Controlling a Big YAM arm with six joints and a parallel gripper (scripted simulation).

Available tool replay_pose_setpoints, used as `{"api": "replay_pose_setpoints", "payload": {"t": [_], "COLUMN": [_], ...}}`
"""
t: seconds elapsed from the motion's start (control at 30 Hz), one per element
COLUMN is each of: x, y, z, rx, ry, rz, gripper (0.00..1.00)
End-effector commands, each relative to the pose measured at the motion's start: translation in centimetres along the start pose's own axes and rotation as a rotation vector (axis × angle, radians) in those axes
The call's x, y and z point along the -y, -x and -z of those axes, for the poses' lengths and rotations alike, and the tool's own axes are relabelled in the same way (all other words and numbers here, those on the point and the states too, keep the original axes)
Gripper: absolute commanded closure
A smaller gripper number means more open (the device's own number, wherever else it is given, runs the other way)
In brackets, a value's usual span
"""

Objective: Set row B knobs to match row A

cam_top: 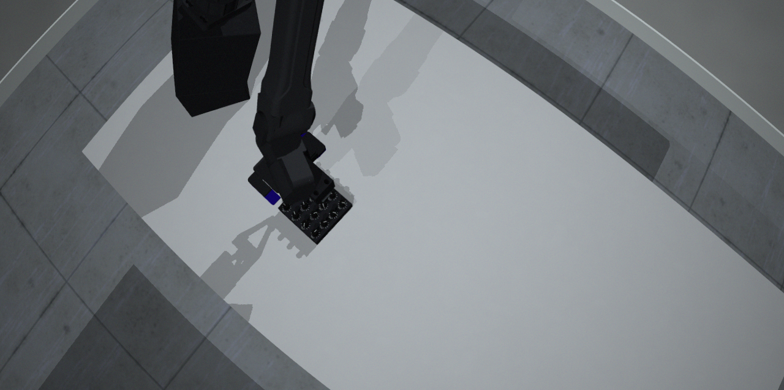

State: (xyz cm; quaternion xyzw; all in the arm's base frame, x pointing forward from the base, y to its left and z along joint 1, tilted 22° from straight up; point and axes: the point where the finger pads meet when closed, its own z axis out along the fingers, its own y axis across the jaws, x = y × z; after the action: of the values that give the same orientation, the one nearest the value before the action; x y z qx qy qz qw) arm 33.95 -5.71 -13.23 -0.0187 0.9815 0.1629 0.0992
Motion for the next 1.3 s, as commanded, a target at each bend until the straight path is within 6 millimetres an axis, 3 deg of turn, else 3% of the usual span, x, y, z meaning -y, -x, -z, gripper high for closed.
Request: {"api": "replay_pose_setpoints", "payload": {"t": [0.0,0.43,0.53,0.7,0.73,0.8,1.27], "x": [0.3,0.1,-0.4,-0.7,-0.7,-0.3,-0.4], "y": [0.5,0.8,2.4,2.5,2.5,1.6,1.7], "z": [0.5,0.6,0.8,0.4,0.4,0.5,0.4], "rx": [0.029,0.029,0.032,0.017,0.018,0.012,0.014], "ry": [-0.007,-0.006,-0.006,-0.001,-0.001,-0.001,-0.002], "rz": [0.012,0.003,-0.009,-0.038,-0.037,-0.059,-0.054], "gripper": [0.00,0.00,0.00,0.00,0.82,0.82,0.82]}}
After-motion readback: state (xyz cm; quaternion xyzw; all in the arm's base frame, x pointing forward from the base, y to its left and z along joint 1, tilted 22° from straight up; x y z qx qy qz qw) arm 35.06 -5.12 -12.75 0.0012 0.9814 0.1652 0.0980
